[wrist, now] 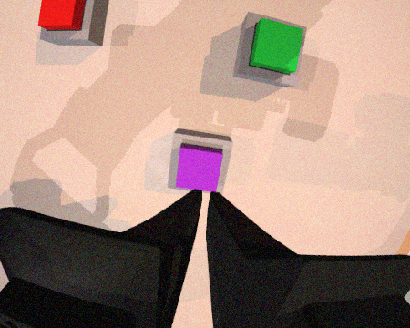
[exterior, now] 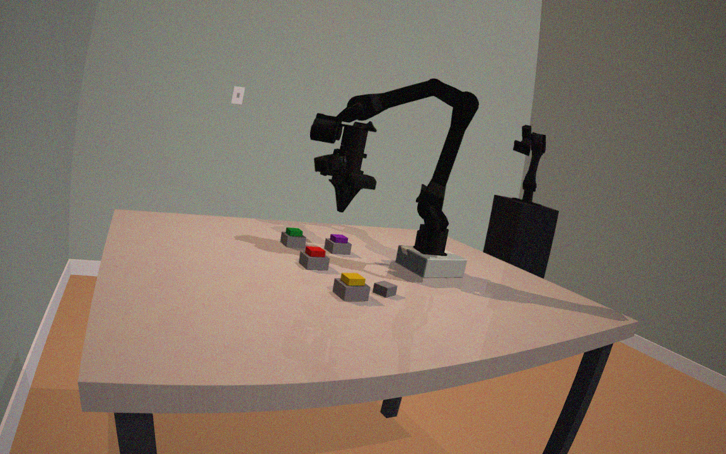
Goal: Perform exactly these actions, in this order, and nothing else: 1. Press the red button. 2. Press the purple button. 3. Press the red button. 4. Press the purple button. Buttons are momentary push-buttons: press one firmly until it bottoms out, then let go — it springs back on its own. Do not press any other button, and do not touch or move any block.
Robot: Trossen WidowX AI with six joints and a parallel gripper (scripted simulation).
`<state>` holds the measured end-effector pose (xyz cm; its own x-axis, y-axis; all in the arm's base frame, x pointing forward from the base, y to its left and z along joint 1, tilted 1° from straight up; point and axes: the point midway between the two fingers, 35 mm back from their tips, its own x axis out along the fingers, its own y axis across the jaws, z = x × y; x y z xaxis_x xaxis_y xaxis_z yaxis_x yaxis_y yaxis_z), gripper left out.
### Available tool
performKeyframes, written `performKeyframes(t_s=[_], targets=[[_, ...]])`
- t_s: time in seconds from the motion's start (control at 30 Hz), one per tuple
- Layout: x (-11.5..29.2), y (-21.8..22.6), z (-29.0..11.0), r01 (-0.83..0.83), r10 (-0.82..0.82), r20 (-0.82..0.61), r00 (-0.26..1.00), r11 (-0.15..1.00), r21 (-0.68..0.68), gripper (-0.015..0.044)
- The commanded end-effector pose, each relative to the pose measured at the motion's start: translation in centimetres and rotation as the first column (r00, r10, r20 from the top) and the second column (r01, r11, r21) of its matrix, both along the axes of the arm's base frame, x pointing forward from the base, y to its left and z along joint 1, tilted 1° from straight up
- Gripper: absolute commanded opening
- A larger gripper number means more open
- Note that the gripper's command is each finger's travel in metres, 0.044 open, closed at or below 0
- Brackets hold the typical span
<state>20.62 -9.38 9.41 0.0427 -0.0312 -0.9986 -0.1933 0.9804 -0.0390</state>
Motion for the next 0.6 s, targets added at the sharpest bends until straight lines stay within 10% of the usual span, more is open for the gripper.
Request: performKeyframes(t_s=[0.0,0.57], targets=[[-0.6,0.1,-3.2,-0.002,0.002,-0.021,1.000,1.000,0.010,0.0020],[-0.5,0.0,-5.1,-0.002,0.002,-0.021,1.000,1.000,0.010,0.0020]])
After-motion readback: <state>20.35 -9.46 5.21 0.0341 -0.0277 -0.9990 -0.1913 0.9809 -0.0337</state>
